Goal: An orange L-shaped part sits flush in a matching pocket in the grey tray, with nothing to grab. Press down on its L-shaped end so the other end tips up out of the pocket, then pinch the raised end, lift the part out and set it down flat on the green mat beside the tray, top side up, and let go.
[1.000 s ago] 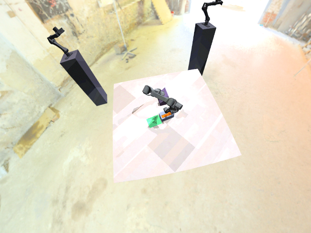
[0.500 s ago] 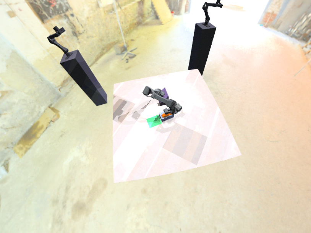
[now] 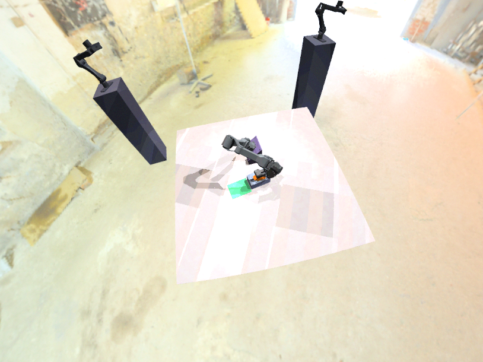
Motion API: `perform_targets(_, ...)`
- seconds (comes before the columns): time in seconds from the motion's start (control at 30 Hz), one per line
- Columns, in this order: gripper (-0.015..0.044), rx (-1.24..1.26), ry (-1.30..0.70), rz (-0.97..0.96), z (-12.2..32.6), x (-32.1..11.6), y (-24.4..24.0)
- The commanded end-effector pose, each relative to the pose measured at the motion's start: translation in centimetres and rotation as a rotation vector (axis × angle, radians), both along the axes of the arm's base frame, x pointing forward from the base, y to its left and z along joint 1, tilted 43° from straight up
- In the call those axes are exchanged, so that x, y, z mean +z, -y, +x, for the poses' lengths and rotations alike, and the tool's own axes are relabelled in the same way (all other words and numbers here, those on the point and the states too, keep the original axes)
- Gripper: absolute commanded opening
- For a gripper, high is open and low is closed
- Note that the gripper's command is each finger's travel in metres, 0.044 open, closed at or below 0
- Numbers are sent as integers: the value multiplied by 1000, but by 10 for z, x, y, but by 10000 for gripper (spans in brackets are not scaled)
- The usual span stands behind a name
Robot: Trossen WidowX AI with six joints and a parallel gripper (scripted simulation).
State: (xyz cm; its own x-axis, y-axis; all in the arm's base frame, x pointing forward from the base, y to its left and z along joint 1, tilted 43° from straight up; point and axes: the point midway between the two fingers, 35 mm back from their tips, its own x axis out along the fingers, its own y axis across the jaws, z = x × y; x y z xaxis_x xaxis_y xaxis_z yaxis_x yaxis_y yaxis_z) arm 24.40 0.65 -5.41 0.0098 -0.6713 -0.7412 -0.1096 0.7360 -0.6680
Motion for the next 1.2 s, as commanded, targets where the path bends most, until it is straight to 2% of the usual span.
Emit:
perform_targets(0.0,180,0,-2,-8,0,0,2)
perform_targets(0.6,180,0,-2,-6,-1,4,-18)
perform_targets(0.73,180,1,-2,-2,3,30,-39)
perform_targets(0.87,180,0,-3,-3,0,78,-71)
perform_targets(1.17,180,0,-3,-3,-1,81,-73)
